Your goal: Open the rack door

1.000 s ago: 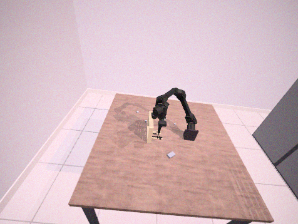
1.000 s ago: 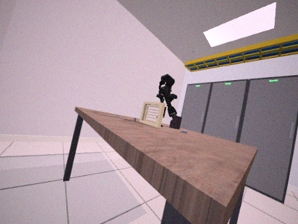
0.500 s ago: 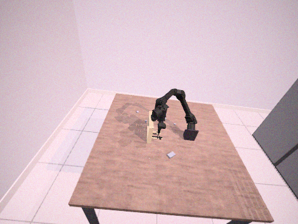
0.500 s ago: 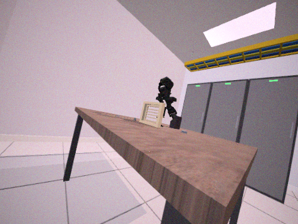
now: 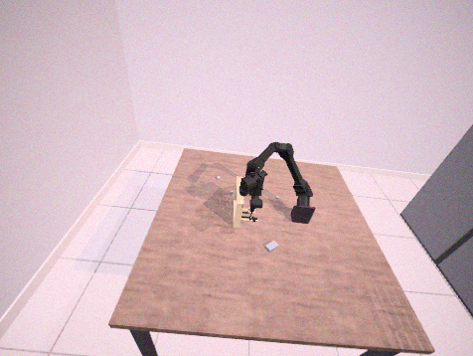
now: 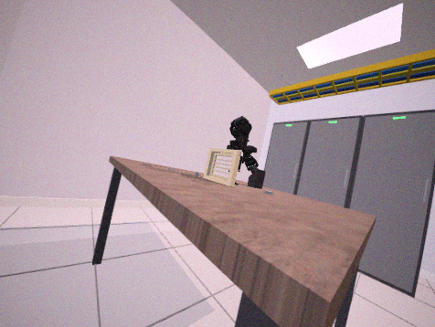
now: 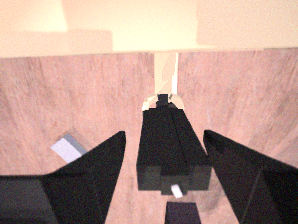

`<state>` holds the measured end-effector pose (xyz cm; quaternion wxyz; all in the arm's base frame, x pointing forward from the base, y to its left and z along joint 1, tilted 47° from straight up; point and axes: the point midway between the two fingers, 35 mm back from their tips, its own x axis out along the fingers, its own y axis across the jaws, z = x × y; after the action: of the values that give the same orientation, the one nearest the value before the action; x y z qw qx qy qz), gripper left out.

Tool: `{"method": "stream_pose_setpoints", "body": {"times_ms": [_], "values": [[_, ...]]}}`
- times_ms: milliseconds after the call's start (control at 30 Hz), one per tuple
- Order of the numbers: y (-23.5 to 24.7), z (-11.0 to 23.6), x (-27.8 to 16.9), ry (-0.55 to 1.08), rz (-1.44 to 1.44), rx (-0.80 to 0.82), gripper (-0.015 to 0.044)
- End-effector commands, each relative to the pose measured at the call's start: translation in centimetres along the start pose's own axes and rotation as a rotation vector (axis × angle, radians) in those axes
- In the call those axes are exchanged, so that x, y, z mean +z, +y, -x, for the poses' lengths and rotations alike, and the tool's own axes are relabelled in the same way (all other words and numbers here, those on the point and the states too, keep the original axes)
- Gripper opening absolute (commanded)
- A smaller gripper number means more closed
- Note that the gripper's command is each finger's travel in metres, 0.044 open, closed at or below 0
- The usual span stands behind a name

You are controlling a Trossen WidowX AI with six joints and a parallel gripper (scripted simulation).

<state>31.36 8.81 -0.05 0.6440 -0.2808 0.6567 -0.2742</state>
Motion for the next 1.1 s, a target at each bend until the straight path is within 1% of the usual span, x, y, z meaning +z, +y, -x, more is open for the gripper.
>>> {"method": "stream_pose_setpoints", "body": {"times_ms": [0,233,667,800,1067], "values": [[-0.15,-0.48,-0.09,-0.002,0.004,-0.006,0.0296],[-0.15,-0.48,-0.09,-0.002,0.004,-0.006,0.0112],[-0.15,-0.48,-0.09,-0.002,0.004,-0.006,0.0025],[-0.15,-0.48,-0.09,-0.002,0.012,-0.006,0.0024],[-0.15,-0.48,-0.09,-0.001,0.372,-0.006,0.0024]]}}
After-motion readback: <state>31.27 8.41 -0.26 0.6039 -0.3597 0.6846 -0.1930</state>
